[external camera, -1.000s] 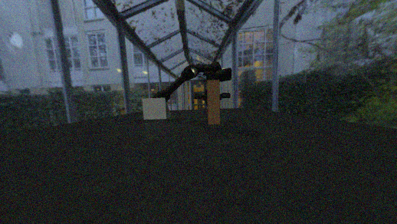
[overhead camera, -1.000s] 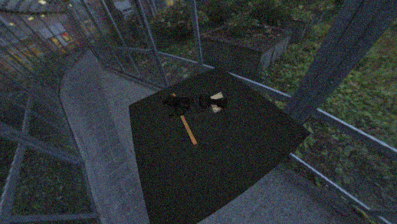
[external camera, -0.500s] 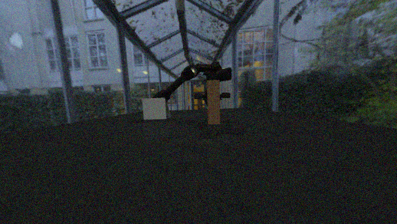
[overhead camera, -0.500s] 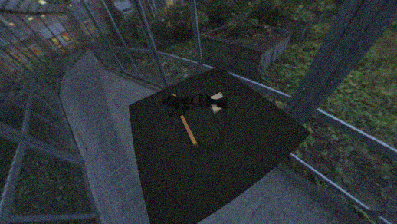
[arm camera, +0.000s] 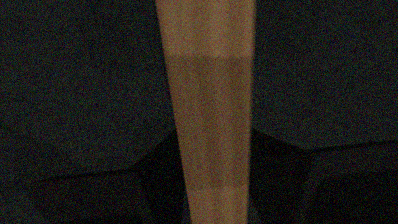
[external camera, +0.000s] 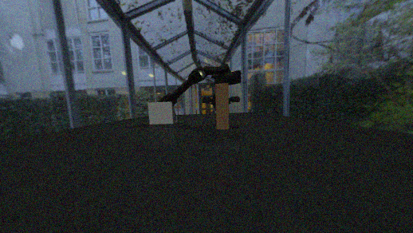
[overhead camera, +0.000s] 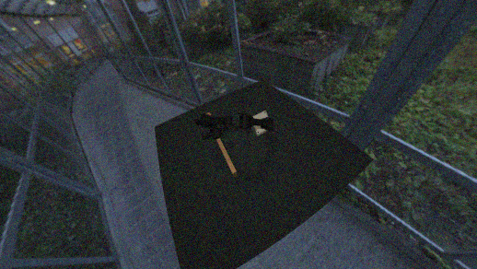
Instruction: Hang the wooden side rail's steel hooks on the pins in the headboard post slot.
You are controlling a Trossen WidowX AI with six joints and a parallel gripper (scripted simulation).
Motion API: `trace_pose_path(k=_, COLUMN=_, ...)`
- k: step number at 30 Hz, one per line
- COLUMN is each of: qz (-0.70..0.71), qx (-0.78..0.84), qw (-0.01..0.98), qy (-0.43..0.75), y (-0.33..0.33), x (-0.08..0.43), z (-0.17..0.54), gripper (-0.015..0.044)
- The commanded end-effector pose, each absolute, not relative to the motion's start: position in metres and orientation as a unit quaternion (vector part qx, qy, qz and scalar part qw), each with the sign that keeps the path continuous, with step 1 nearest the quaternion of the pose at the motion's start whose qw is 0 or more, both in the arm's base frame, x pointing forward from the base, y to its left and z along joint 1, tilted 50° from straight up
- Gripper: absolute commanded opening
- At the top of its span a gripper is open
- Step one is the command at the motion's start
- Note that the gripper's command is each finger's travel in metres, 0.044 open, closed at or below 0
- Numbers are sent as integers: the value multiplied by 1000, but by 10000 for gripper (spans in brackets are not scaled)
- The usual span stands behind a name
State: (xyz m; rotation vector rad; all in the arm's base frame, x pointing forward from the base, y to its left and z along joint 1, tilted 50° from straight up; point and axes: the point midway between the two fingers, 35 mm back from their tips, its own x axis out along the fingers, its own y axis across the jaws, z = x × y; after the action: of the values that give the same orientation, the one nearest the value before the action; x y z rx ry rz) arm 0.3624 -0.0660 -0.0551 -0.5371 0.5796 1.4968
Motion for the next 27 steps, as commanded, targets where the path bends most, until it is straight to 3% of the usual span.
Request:
trace_pose_path(k=1, qz=658, qx=-239, qw=666, qy=258, y=-71, x=363, z=-55, gripper=0)
trace_pose_path(k=27, qz=658, qx=-239, qw=666, qy=258, y=-73, x=362, z=-57, gripper=0)
